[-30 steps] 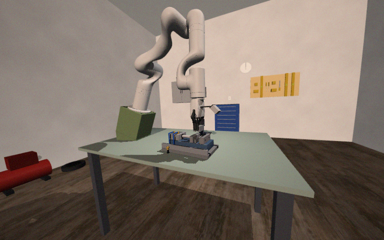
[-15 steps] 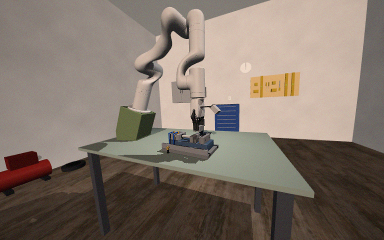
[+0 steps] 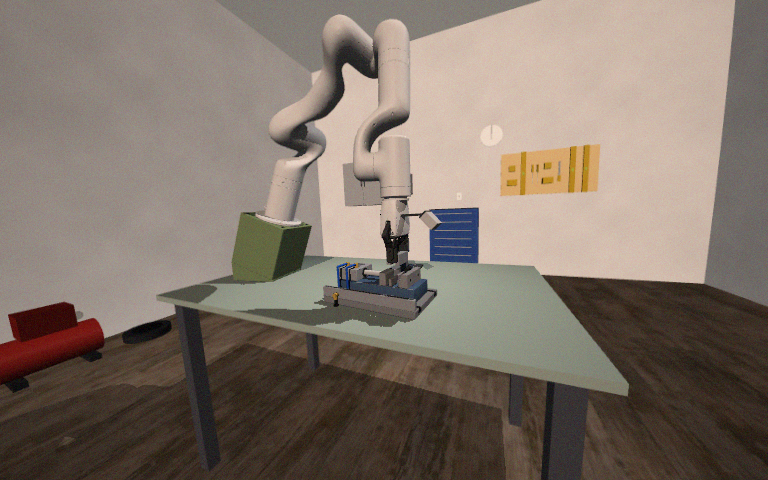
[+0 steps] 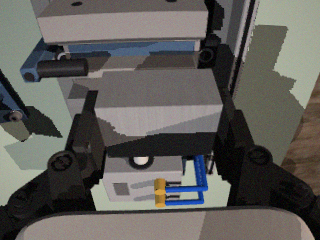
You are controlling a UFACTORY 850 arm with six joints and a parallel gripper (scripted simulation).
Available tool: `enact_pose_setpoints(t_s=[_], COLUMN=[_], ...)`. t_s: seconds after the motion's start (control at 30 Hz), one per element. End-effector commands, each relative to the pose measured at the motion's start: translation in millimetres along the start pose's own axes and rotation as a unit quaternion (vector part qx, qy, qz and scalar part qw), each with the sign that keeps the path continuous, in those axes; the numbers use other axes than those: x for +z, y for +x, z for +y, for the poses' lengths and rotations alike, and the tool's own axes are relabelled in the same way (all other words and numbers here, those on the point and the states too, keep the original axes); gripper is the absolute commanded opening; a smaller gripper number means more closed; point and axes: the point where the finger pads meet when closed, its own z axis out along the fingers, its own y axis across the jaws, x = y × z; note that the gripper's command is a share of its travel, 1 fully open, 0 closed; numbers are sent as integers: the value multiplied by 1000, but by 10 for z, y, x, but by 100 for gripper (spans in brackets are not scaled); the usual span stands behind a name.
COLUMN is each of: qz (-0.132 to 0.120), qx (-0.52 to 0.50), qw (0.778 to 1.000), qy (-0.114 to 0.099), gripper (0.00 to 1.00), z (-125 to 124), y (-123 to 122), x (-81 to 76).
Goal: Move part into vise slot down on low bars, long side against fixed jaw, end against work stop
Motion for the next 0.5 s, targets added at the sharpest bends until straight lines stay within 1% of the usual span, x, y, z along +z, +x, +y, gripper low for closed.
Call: enact_pose_setpoints(t_s=[0.0,0.47], qz=[1,1], qx=[0,0], qw=[1000,1000], qy=[0,0], gripper=[0,0], z=[2,2], y=[9,9], x=[17,105])
